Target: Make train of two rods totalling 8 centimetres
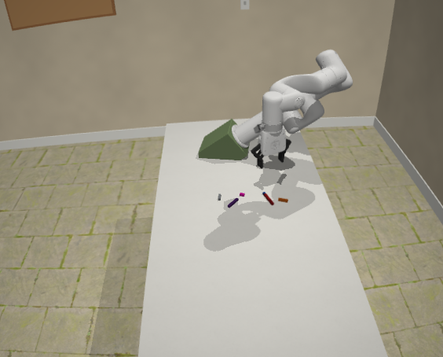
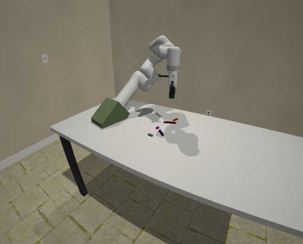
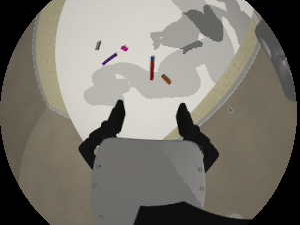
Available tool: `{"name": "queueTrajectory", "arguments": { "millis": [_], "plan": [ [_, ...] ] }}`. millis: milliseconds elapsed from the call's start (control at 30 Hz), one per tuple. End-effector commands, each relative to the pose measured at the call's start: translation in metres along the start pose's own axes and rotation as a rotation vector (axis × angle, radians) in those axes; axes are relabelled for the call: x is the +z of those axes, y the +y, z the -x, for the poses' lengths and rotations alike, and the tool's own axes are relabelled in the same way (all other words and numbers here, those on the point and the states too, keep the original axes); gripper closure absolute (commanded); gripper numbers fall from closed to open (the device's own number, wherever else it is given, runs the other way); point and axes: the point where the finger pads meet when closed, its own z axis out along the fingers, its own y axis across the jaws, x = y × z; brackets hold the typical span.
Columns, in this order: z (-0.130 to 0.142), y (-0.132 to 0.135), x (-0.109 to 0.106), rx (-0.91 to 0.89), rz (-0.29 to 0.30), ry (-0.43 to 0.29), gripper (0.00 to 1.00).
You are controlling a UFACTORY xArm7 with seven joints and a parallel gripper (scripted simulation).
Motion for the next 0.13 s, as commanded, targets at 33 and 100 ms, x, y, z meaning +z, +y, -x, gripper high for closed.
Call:
{"name": "queueTrajectory", "arguments": {
  "millis": [33,100],
  "plan": [
    [0.0005,-0.0007,-0.0016,0.000,-0.003,-0.003,0.00],
    [0.0005,-0.0007,-0.0016,0.000,-0.003,-0.003,0.00]
  ]
}}
